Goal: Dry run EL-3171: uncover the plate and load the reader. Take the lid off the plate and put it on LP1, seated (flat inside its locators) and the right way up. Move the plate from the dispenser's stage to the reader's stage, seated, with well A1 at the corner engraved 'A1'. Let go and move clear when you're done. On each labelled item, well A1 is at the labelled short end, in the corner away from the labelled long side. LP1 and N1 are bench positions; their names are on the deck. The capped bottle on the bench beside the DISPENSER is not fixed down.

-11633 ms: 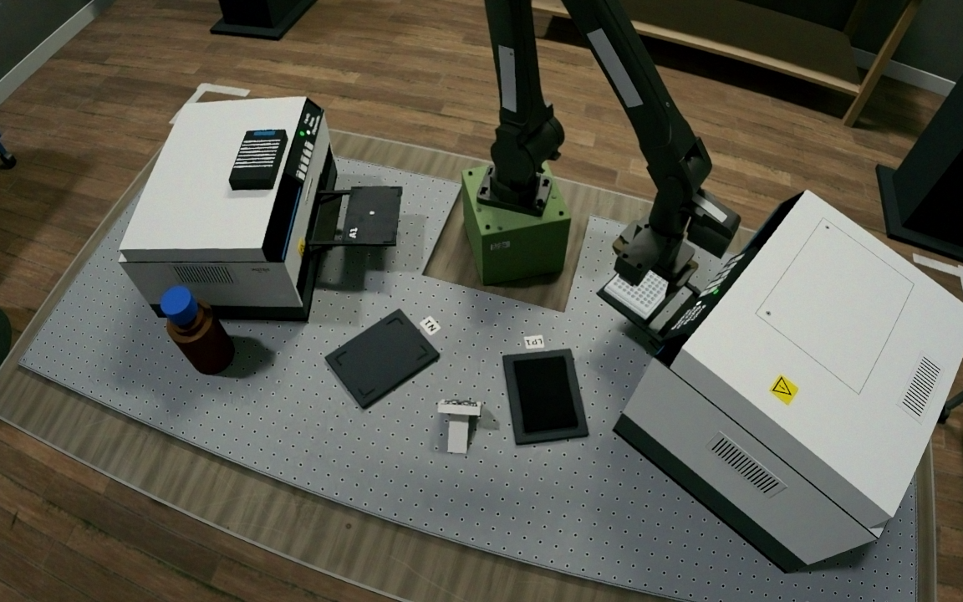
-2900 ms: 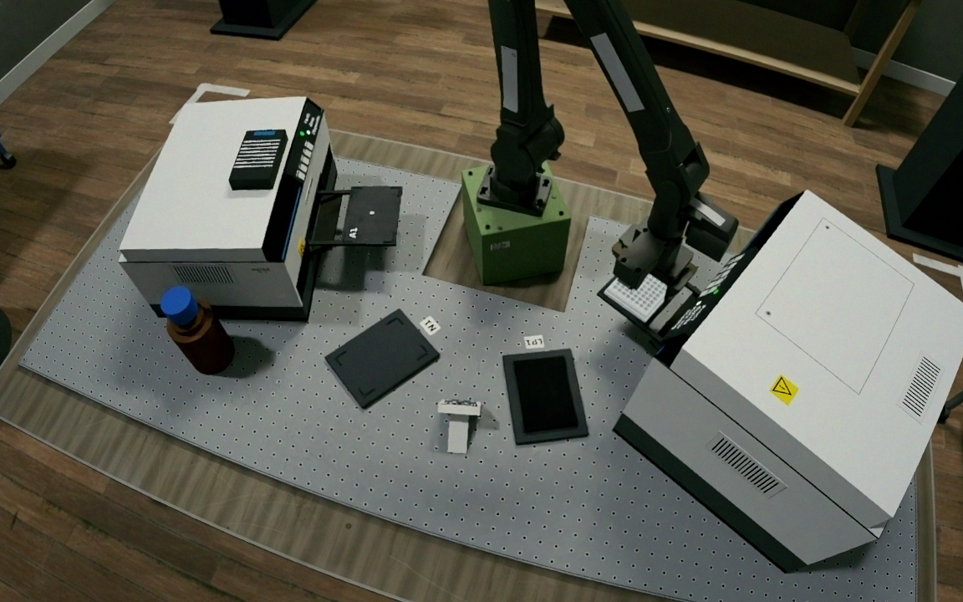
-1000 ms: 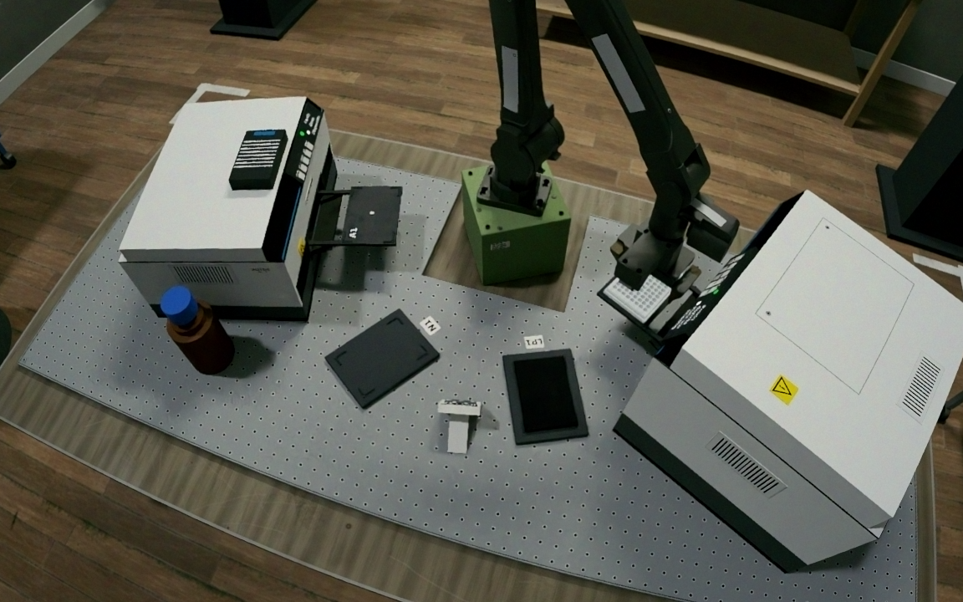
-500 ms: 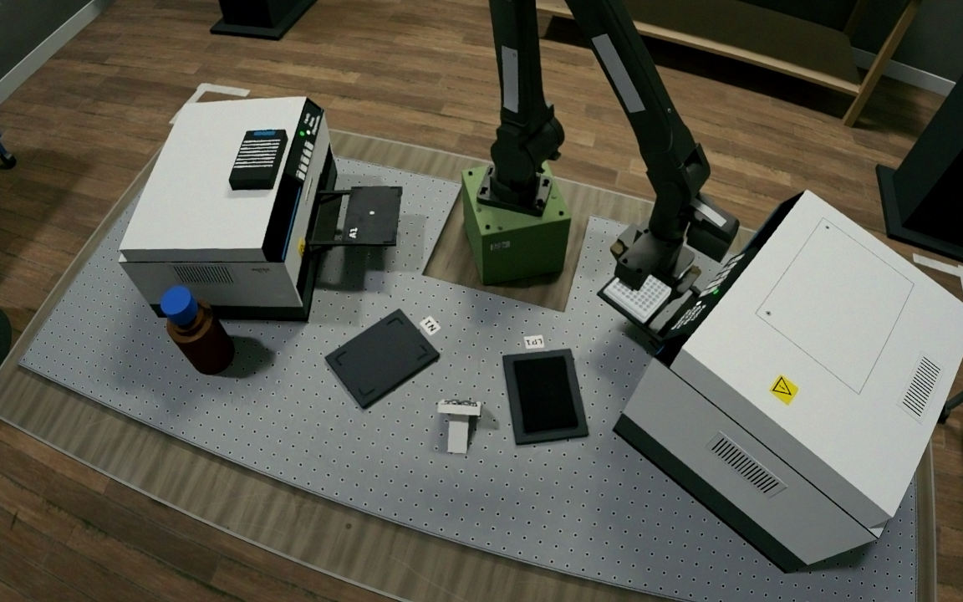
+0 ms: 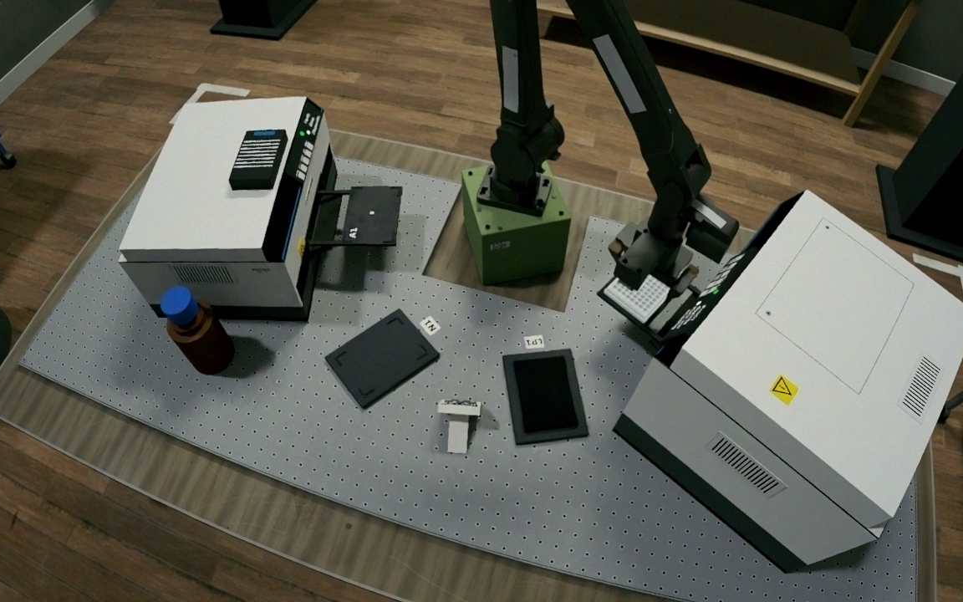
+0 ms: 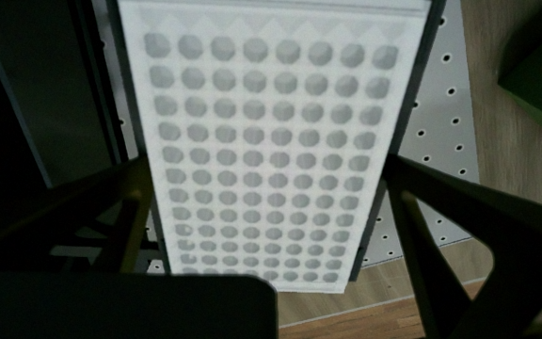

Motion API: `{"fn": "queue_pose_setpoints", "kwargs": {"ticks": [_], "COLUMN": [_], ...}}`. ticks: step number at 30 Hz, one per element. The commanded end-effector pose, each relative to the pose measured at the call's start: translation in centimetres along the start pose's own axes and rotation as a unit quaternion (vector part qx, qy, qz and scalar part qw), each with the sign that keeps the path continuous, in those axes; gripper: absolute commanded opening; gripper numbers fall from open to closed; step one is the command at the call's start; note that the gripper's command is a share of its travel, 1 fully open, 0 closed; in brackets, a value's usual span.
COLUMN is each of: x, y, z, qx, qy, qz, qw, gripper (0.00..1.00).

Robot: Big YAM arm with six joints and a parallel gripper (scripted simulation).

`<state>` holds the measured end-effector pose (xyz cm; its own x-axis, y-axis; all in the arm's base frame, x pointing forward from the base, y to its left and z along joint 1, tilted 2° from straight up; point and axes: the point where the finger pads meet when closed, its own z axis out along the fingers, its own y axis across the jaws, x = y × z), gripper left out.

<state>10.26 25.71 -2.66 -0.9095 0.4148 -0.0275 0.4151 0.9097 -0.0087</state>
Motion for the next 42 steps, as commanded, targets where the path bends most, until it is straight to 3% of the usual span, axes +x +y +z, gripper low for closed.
{"fn": "queue_pose_setpoints", "kwargs": {"ticks": [1,11,17,34,42], "x": [0.1,0.1,0.1,0.6,0.1], "y": [2.4,3.4,2.9,2.9,2.7], "z": [-1.6,-2.6,-2.8,-4.9,-4.5], "qx": [-0.027,-0.045,-0.036,-0.041,-0.035], "qy": [0.003,0.005,0.004,0.005,0.004], "qz": [0.003,0.007,0.004,-0.003,0.008], "qw": [1.000,0.999,0.999,0.999,0.999], "gripper": [1.00,1.00,1.00,1.00,1.00]}}
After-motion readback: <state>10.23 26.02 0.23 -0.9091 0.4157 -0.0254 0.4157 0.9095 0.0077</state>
